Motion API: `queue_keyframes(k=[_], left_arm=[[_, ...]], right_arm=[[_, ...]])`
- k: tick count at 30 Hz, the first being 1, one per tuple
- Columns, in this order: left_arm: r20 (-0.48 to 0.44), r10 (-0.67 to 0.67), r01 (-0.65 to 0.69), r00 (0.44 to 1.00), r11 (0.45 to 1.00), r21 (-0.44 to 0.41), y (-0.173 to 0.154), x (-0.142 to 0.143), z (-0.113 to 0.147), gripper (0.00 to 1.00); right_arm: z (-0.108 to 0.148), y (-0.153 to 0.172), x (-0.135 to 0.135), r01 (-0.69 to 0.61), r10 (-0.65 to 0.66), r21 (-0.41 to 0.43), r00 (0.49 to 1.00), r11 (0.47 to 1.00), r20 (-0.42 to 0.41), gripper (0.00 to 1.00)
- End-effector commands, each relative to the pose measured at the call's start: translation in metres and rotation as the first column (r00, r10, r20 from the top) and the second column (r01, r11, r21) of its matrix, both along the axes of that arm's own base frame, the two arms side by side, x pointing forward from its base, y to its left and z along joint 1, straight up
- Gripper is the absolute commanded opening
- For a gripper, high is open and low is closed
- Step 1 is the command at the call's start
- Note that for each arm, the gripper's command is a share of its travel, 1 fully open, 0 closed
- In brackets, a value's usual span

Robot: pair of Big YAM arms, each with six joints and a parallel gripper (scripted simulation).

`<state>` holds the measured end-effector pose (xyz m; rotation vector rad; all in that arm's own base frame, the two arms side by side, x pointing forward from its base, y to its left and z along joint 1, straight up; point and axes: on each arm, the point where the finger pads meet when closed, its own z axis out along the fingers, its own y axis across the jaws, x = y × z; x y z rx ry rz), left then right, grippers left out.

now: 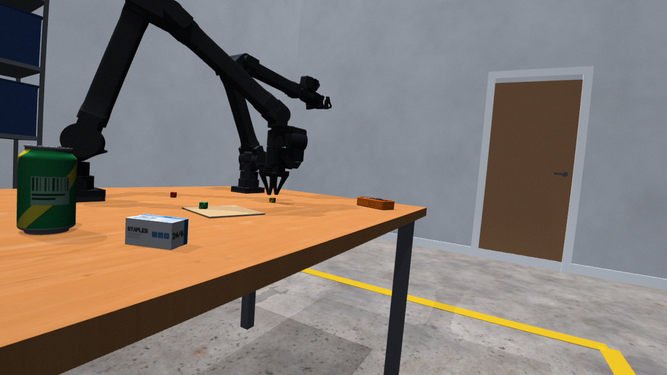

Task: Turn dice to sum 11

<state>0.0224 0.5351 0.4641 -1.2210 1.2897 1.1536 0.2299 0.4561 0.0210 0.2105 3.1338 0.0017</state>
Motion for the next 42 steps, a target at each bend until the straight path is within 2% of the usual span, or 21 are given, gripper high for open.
queue_keyframes(k=[1,23,42], left_arm=[[0.015,0.013,-0.014,1.0,0.998,0.068,0.01,-0.006,0.036,1.0],[0.015,0.013,-0.014,1.0,0.998,0.068,0.01,-0.006,0.036,1.0],[0.015,0.013,-0.014,1.0,0.998,0.068,0.01,-0.006,0.036,1.0]], right_arm=[[0.002,-0.001,0.006,0.004,-0.004,0.01,1.0,1.0,0.005,0.3],[-0.027,-0.003,0.006,0.004,-0.004,-0.003,1.0,1.0,-0.002,0.3],[-0.028,-0.002,0.006,0.004,-0.004,-0.003,1.0,1.0,-0.002,0.3]])
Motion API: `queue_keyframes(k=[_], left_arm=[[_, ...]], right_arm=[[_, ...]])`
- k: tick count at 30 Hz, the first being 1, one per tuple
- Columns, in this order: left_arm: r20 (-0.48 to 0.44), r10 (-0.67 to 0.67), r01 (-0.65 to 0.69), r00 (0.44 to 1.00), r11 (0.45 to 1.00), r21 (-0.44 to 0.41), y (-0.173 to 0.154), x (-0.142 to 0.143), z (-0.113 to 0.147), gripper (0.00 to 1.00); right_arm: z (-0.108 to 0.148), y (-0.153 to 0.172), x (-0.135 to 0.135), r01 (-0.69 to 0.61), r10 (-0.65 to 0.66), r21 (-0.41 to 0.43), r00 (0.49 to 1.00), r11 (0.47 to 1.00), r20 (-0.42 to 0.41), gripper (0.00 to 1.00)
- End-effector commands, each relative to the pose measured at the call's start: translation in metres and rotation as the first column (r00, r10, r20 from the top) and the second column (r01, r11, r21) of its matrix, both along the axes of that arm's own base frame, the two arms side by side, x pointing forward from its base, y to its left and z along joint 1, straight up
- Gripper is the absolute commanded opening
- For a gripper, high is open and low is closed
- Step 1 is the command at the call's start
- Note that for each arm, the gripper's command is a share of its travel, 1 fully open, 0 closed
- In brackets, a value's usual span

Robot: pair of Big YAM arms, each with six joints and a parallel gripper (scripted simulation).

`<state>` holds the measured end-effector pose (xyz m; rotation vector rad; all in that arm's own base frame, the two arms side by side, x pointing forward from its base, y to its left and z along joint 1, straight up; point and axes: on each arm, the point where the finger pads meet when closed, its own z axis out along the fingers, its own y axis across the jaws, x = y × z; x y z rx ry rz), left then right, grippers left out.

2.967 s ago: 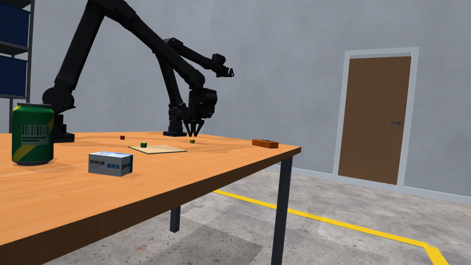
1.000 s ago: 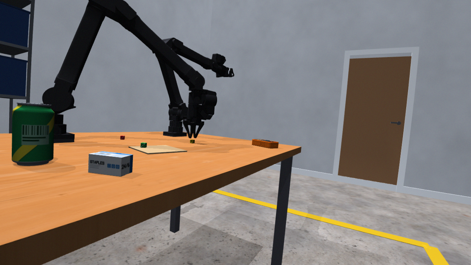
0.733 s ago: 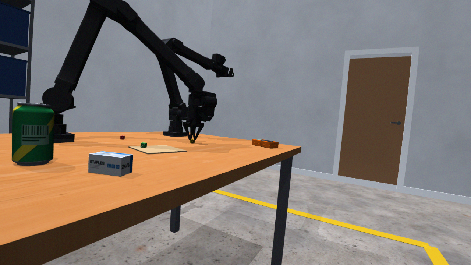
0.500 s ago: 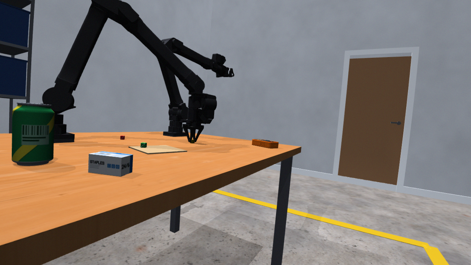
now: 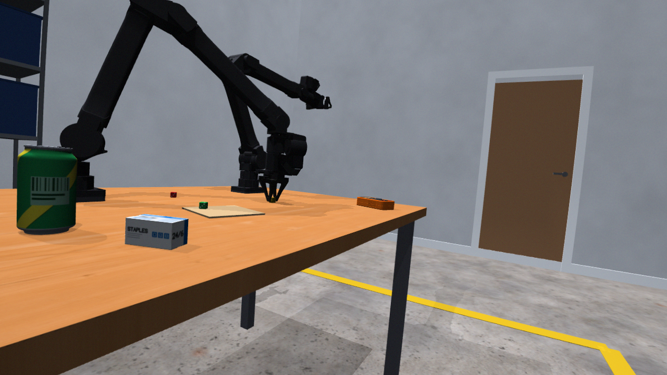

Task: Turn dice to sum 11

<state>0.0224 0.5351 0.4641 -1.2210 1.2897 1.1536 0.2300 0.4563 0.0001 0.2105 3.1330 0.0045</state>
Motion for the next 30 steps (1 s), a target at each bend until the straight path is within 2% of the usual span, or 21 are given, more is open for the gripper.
queue_keyframes(k=[1,26,27,30], left_arm=[[0.015,0.013,-0.014,1.0,0.998,0.068,0.0095,-0.0057,0.0364,1.0],[0.015,0.013,-0.014,1.0,0.998,0.068,0.0095,-0.0057,0.0364,1.0],[0.015,0.013,-0.014,1.0,0.998,0.068,0.0095,-0.0057,0.0364,1.0],[0.015,0.013,-0.014,1.0,0.998,0.068,0.0095,-0.0057,0.0364,1.0]], right_arm=[[-0.007,-0.0023,0.0057,0.004,-0.004,-0.004,1.0,1.0,-0.003,0.3],[-0.007,-0.0023,0.0057,0.004,-0.004,-0.004,1.0,1.0,-0.003,0.3],[-0.007,-0.0023,0.0057,0.004,-0.004,-0.004,1.0,1.0,-0.003,0.11],[-0.007,-0.0023,0.0057,0.005,-0.005,-0.004,1.0,1.0,-0.003,0.11]])
